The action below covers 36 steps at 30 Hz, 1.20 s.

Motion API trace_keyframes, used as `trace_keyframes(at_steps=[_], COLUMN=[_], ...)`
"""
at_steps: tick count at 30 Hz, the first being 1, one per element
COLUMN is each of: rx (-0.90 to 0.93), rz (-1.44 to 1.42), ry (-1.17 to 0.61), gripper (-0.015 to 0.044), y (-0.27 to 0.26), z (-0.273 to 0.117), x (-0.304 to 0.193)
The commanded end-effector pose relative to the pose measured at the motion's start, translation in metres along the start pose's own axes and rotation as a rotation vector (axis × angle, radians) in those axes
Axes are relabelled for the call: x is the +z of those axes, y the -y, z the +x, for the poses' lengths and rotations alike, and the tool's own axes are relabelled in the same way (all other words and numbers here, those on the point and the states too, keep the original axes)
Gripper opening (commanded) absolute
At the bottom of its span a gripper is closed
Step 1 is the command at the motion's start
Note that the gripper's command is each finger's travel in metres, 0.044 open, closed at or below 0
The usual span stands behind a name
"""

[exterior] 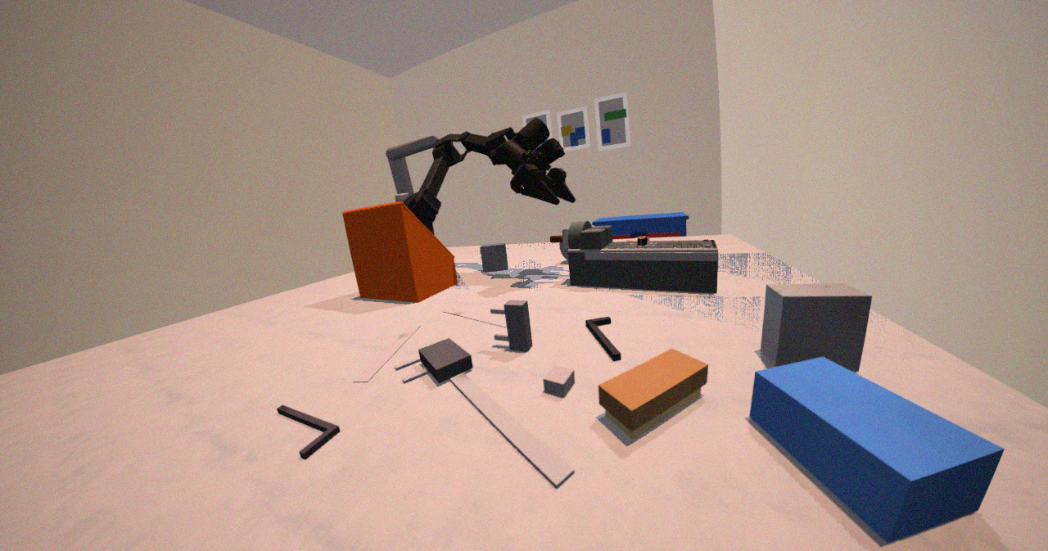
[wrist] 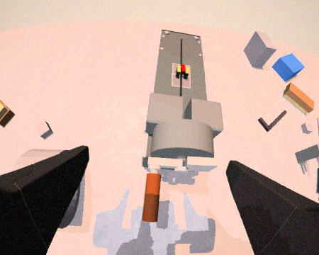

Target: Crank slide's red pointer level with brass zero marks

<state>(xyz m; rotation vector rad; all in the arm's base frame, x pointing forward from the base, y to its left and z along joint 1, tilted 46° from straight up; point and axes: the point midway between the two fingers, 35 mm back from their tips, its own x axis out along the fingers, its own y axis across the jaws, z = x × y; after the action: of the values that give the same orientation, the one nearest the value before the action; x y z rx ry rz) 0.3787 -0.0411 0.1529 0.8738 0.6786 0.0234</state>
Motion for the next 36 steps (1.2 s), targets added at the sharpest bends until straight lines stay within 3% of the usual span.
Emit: trace_keyframes(at_steps=[1,36], rx=[-0.006,-0.003], rz=[0.008,0.01], ry=[-0.01,-0.01], gripper=[0.044,0.044], y=[0.002,0.001], z=[0.018,0.059], x=[-0.022,-0.065])
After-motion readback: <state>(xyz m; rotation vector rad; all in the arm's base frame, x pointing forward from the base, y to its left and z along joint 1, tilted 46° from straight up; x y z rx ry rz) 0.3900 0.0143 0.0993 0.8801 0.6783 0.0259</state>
